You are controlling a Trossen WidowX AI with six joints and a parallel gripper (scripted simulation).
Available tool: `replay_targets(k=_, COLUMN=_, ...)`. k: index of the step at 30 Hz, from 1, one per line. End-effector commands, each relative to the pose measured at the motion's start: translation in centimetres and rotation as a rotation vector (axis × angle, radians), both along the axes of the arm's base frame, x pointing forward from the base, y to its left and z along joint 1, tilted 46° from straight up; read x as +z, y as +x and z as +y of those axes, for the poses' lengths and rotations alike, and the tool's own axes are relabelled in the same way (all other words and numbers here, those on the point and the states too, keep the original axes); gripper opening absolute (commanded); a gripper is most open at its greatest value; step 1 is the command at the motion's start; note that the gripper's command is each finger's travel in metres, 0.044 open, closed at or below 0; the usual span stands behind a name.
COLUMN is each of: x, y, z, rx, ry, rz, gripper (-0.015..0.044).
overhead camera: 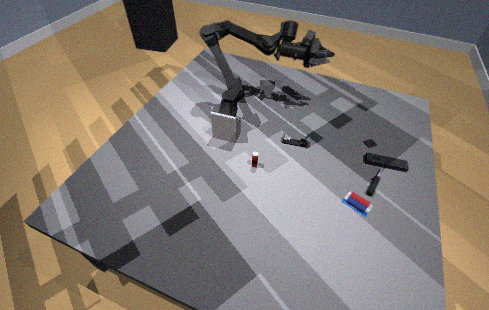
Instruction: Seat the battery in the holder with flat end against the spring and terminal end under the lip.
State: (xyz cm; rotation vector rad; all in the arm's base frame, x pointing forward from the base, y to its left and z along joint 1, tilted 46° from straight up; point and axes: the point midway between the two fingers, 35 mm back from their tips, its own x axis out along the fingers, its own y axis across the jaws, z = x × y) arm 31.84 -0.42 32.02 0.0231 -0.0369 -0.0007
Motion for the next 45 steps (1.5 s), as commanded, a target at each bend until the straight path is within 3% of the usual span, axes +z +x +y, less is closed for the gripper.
replay_targets(k=1, x=-0.3, y=0.2, z=-0.2, rx=-0.004, ry=-0.006, rz=0.012, gripper=0.0374)
replay_targets(k=8, x=-10.0, y=3.7, z=-6.7, rx=-0.101, ry=-0.143, rz=0.451, gripper=0.0190)
replay_targets(k=15, x=-20.0, y=2.5, z=-13.4, rx=-0.104, ry=-0.138, rz=0.873, gripper=0.0006)
replay_targets(k=22, x=-28.9, y=-2.7, z=-18.2, rx=-0.012, ry=0.008, rz=1.235, gripper=0.0000)
replay_targets(k=29, x=-36.1, y=-10.6, z=-19.7, rx=0.212, ry=0.313, rz=1.483, gripper=0.0000)
replay_targets(k=37, x=-40.0, y=-17.1, z=-17.8, rx=0.507, ry=0.710, rz=1.479, gripper=0.0000)
replay_targets(k=45, x=-40.1, y=-17.2, z=-17.7, rx=0.513, ry=0.718, rz=1.476, gripper=0.0000)
